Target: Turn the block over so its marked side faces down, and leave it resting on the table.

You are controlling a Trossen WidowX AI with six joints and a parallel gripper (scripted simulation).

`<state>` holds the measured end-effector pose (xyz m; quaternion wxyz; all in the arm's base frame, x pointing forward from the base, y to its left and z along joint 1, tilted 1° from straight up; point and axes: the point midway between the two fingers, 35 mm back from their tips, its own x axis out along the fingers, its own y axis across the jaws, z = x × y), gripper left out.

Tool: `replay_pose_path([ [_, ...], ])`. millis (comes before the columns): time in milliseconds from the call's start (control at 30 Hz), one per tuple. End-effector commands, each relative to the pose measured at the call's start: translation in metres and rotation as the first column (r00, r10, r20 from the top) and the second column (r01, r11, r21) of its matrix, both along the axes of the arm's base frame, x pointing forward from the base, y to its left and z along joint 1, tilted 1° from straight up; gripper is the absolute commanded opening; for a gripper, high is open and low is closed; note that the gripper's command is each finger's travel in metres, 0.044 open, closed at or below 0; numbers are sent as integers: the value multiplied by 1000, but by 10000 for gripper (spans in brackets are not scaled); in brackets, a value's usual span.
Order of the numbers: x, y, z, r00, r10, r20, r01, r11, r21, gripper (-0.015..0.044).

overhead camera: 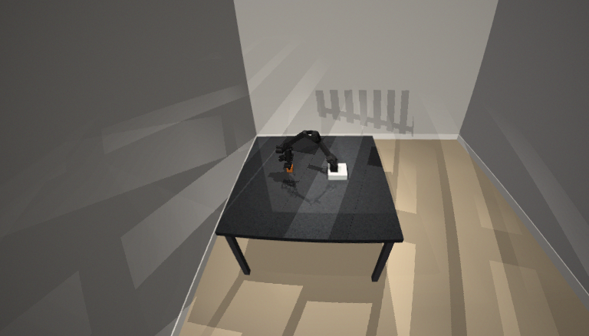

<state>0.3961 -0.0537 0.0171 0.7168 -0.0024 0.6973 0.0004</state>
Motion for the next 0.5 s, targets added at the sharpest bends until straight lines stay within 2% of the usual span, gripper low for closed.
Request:
replay_pose_path([
  [0,-2,0,-4,1000,-4,-10,4,1000,-2,230],
  [467,-2,0,-4,1000,-4,-10,4,1000,-2,136],
])
